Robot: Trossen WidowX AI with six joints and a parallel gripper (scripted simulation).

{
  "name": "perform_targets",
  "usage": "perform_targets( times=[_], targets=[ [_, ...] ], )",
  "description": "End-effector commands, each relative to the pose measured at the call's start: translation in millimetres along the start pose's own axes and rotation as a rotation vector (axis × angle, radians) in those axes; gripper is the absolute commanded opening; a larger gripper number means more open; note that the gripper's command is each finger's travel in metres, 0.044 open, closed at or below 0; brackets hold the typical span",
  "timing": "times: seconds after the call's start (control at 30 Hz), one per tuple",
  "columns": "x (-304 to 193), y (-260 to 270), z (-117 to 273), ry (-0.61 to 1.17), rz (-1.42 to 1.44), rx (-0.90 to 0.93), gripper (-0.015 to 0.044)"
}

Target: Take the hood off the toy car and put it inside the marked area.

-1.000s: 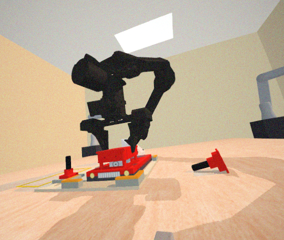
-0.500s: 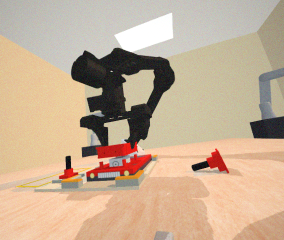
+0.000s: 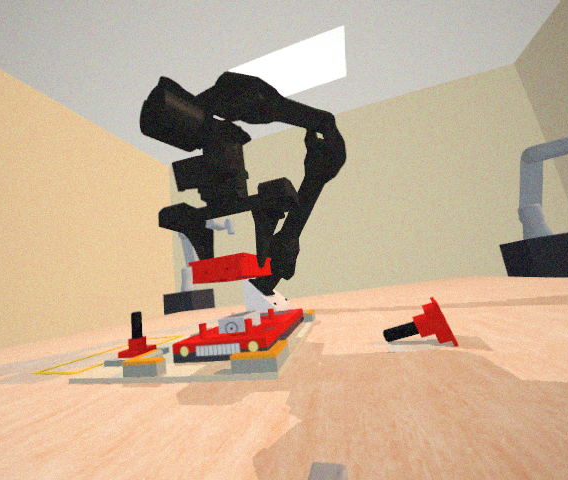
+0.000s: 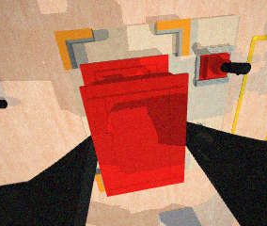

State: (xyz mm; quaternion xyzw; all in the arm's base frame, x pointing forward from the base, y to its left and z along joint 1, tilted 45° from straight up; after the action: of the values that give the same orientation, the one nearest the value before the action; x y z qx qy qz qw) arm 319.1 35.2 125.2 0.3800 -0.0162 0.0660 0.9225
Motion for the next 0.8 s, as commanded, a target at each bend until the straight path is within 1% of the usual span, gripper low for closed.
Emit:
perform_targets(
  times=[0.0, 0.03, 0.77],
  targets=[
    [0.7, 0.2, 11.1, -0.002, 0.01, -0.005, 0.0],
    [0.1, -0.8, 3.2, -0.001, 0.0, 0.0, 0.0],
    [4.0, -95.8, 12.4, -0.004, 0.0, -0.028, 0.0]
  ],
)
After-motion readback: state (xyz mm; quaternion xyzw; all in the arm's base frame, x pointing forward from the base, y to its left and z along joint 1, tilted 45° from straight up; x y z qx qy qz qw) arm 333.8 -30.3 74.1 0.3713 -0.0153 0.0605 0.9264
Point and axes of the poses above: the point midway between the two fingers, 35 mm back from their tips, its own z axis back along the fingers, its own y axis across the jaws, x = y × z, the point moved 1 cm from there along z, back along the fingers, and after that the axes turned 2 degrees about z, right-handed, at the moved point
